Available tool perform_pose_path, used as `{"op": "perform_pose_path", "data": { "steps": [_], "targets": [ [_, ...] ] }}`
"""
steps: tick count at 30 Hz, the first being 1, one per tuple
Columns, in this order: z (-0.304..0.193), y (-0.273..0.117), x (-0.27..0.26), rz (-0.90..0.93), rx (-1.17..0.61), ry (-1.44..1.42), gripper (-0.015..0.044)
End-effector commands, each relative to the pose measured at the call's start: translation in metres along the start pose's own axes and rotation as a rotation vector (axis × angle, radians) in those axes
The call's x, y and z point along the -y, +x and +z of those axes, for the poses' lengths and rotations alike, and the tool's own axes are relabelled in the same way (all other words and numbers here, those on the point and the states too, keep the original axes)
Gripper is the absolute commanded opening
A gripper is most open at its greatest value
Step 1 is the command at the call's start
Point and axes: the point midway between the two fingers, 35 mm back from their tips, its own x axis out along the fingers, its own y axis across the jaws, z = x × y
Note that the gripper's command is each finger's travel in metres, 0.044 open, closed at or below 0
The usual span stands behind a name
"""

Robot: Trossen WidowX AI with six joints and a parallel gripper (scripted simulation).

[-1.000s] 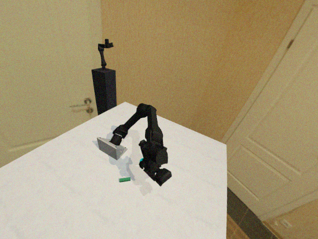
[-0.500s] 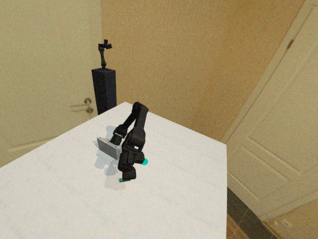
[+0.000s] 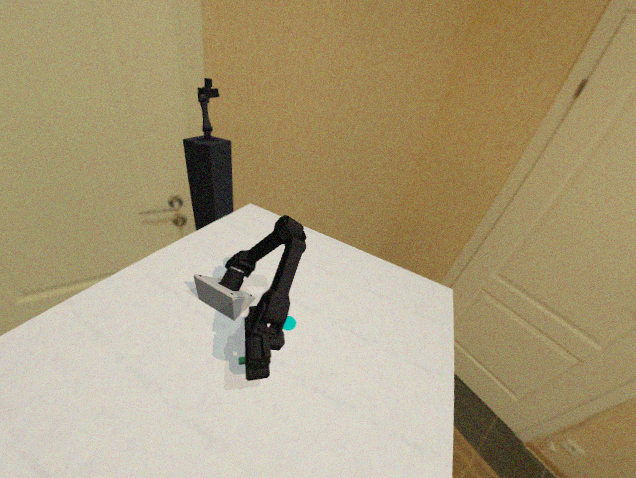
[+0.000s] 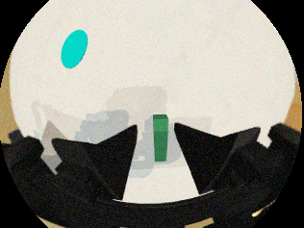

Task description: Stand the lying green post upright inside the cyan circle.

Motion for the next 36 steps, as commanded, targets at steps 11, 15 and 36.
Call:
{"op": "perform_pose_path", "data": {
  "steps": [11,15,36],
  "targets": [
    [0.001,-0.002,0.003,-0.020,0.009,0.000,0.0023],
    [0.002,-0.012,0.005,-0.021,0.008,0.001,0.0023],
    [0.002,-0.077,0.008,-0.024,0.005,0.002,0.0023]
  ]
}}
